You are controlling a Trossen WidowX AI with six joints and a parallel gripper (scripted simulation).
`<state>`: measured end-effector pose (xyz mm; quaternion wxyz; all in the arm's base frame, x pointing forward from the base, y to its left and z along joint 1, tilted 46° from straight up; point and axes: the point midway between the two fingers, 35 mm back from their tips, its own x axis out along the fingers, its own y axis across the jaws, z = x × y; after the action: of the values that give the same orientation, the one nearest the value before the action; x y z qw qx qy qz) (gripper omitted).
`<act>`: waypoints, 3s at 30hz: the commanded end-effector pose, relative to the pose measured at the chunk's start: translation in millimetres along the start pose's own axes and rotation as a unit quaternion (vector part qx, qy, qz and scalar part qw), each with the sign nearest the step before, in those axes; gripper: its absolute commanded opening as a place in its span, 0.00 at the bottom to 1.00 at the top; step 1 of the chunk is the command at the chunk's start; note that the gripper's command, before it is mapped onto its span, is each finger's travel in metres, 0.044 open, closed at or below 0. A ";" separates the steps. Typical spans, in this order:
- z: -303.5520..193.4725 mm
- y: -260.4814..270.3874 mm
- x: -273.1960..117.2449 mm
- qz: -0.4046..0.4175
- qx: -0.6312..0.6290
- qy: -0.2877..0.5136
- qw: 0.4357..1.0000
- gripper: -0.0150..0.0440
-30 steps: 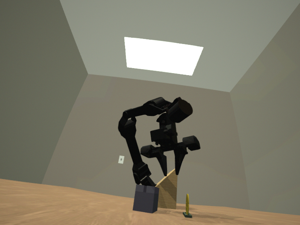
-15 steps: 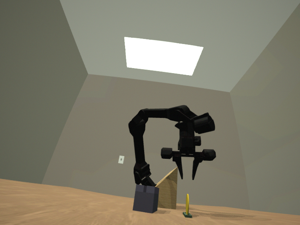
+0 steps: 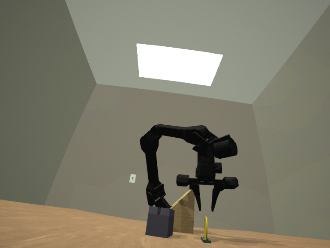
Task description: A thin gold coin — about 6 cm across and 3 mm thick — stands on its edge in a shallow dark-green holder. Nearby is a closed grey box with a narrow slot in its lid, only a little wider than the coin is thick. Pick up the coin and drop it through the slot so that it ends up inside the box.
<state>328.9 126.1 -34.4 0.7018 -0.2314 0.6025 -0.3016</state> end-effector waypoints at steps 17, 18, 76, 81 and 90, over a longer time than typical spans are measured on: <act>-0.2 -0.6 34.5 -0.004 -0.004 0.001 1.000 0.53; -0.1 -0.6 36.1 -0.004 -0.004 0.001 1.000 0.53; 1.7 1.5 21.1 -0.003 -0.004 0.000 1.000 0.25; 1.4 1.6 8.4 -0.003 -0.004 0.001 1.000 0.25; -0.1 0.8 -14.8 -0.003 -0.004 0.001 1.000 0.25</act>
<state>327.3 129.6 -31.0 0.6966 -0.2404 0.6045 -0.3025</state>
